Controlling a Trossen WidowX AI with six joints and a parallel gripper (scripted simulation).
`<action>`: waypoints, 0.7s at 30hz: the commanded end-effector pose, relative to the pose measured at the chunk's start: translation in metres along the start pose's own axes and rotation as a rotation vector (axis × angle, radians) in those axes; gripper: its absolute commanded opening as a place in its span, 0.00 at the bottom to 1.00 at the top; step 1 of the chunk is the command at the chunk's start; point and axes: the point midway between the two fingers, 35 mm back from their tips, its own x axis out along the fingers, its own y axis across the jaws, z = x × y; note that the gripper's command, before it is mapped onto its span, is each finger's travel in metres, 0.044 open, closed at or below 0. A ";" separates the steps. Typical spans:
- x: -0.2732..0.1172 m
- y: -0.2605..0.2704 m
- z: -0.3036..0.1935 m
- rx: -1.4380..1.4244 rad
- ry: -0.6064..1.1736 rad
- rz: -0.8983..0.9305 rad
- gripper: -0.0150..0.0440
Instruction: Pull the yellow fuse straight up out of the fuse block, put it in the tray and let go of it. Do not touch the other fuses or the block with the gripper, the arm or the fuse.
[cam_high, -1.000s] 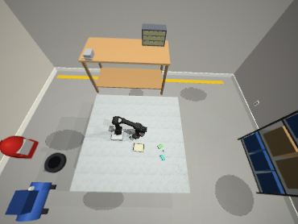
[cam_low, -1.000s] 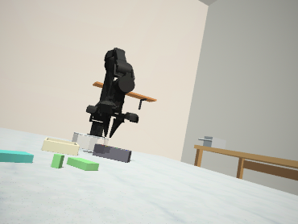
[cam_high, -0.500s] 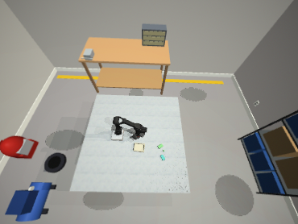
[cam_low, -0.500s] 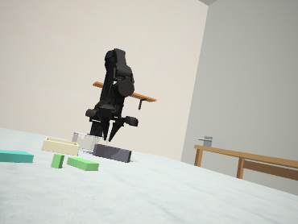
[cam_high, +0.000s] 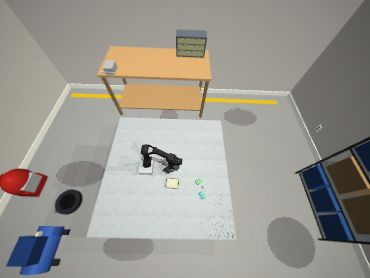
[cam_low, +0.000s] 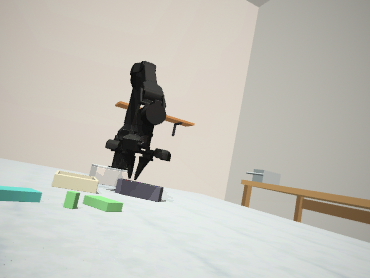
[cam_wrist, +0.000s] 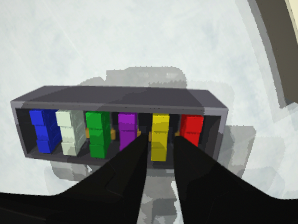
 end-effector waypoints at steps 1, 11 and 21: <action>0.002 0.000 -0.002 0.003 0.005 0.003 0.37; 0.004 0.000 -0.002 0.003 0.005 0.003 0.37; 0.012 0.000 -0.002 0.003 0.006 0.003 0.37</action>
